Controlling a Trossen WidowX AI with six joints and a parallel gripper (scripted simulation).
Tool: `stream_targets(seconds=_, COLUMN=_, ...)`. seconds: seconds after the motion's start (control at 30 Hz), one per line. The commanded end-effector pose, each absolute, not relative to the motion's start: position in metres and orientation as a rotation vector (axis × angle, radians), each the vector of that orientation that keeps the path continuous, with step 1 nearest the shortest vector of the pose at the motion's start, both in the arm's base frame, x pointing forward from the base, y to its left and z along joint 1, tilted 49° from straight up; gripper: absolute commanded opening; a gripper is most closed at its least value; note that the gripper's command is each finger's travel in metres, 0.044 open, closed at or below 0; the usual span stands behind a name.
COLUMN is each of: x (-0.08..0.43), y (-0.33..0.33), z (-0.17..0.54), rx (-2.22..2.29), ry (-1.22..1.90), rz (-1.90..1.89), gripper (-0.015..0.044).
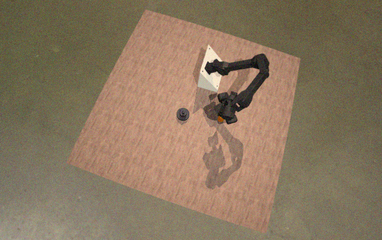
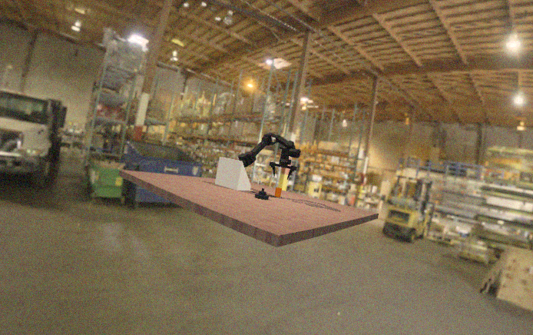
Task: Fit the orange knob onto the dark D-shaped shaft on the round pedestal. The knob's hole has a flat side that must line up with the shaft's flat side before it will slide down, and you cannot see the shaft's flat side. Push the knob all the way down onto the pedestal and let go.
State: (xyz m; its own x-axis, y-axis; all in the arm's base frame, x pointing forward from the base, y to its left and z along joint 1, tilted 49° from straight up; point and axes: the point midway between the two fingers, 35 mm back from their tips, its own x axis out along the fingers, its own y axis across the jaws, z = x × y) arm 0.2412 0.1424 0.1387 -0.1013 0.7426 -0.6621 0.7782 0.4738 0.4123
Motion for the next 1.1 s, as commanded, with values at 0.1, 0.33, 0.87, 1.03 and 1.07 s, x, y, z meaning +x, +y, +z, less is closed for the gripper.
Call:
stream_targets(seconds=0.1, x=0.241, y=0.143, z=0.139, rx=0.650, ry=1.568, rz=0.692, gripper=0.0440)
stream_targets(seconds=0.33, x=0.241, y=0.143, z=0.139, rx=0.638, ry=1.561, rz=0.704, gripper=0.0440)
stream_targets(seconds=0.87, x=0.239, y=0.169, z=0.117, rx=0.639, ry=1.560, rz=0.705, gripper=0.0440)
stream_targets(seconds=1.03, x=0.237, y=0.180, z=0.108, rx=0.639, ry=1.560, rz=0.706, gripper=0.0440)
stream_targets(seconds=1.07, x=0.237, y=0.180, z=0.107, rx=0.639, ry=1.560, rz=0.706, gripper=0.0440)
